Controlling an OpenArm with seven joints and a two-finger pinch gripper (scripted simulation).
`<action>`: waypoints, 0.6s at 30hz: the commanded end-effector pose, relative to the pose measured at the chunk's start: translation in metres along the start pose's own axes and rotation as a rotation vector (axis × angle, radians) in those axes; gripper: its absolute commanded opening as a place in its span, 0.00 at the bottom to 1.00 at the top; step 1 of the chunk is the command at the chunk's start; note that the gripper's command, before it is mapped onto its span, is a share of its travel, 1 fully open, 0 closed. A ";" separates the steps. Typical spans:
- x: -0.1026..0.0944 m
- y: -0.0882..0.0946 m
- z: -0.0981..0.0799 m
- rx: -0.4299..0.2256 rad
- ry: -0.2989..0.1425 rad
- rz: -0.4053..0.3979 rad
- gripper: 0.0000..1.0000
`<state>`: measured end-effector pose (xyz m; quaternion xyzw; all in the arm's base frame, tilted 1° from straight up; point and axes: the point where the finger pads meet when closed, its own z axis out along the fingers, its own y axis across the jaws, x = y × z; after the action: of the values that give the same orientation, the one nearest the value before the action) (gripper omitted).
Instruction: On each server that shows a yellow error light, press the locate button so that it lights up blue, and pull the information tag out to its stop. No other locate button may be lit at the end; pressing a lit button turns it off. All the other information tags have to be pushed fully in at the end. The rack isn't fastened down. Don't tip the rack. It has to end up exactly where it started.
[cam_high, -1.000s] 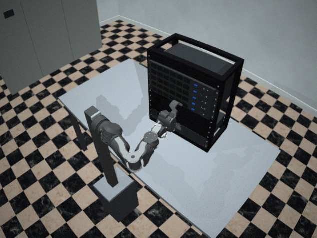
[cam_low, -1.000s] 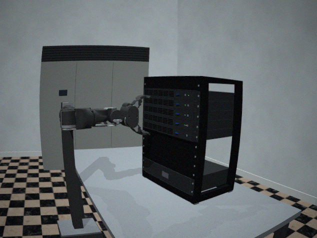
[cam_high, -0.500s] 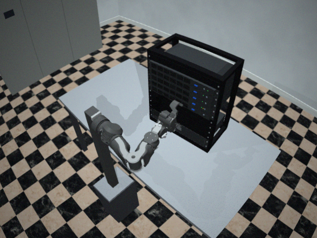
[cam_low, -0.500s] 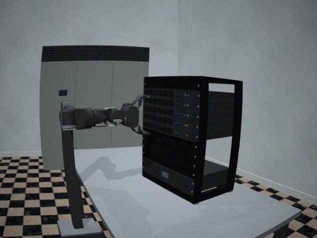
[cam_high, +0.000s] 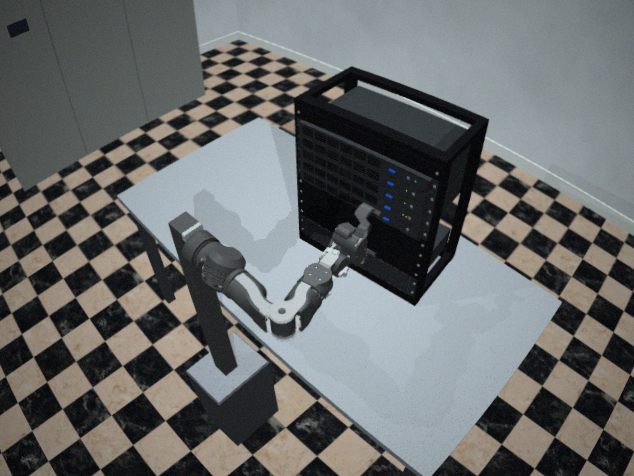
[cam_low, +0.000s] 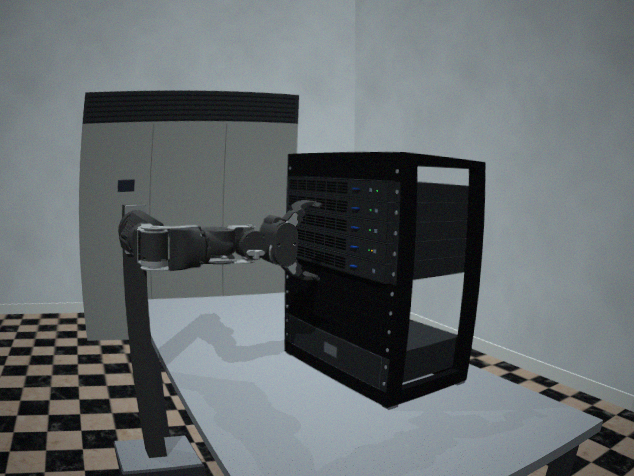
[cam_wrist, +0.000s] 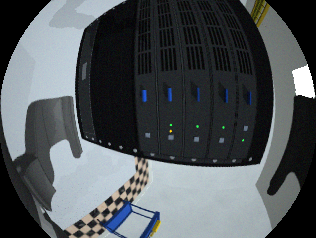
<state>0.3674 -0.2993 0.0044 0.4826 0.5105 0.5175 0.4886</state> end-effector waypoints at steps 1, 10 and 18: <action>-0.001 -0.002 0.005 -0.007 0.012 -0.013 1.00; -0.023 -0.026 0.039 0.005 0.011 -0.013 1.00; -0.041 -0.045 0.069 0.002 0.011 -0.012 1.00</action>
<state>0.4394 -0.3392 -0.0438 0.4887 0.5128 0.5109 0.4871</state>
